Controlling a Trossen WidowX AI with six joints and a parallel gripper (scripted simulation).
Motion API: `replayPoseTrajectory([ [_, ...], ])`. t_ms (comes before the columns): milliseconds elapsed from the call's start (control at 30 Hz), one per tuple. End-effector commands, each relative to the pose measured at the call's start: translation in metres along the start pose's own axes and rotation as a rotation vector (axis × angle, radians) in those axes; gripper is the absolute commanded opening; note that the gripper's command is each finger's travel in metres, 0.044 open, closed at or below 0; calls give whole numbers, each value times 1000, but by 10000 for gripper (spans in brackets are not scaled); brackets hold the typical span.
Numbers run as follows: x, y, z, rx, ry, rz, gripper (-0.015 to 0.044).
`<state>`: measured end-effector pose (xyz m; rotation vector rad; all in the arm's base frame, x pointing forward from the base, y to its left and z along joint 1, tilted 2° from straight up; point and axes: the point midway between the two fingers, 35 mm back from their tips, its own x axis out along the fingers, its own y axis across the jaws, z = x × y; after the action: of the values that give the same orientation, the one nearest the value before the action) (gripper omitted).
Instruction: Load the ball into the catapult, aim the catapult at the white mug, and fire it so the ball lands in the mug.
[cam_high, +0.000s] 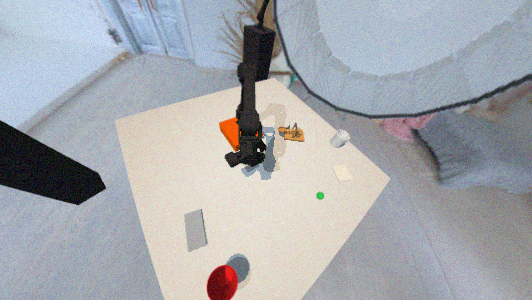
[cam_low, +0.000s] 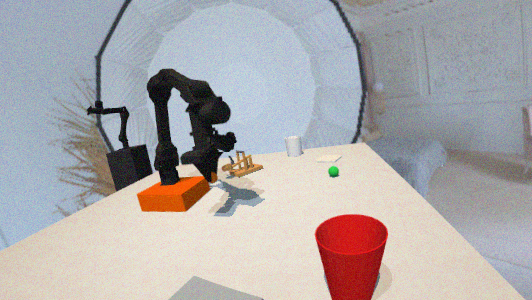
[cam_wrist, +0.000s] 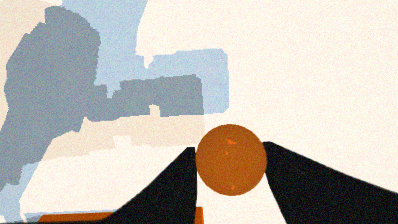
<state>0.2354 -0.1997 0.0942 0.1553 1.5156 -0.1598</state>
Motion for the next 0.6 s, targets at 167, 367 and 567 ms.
replayPoseTrajectory([
  [167,-23,4,-3,-12,-2,4,0],
  [367,-21,33,9,-86,12,14,0],
  [567,-17,62,17,-154,33,25,0],
])
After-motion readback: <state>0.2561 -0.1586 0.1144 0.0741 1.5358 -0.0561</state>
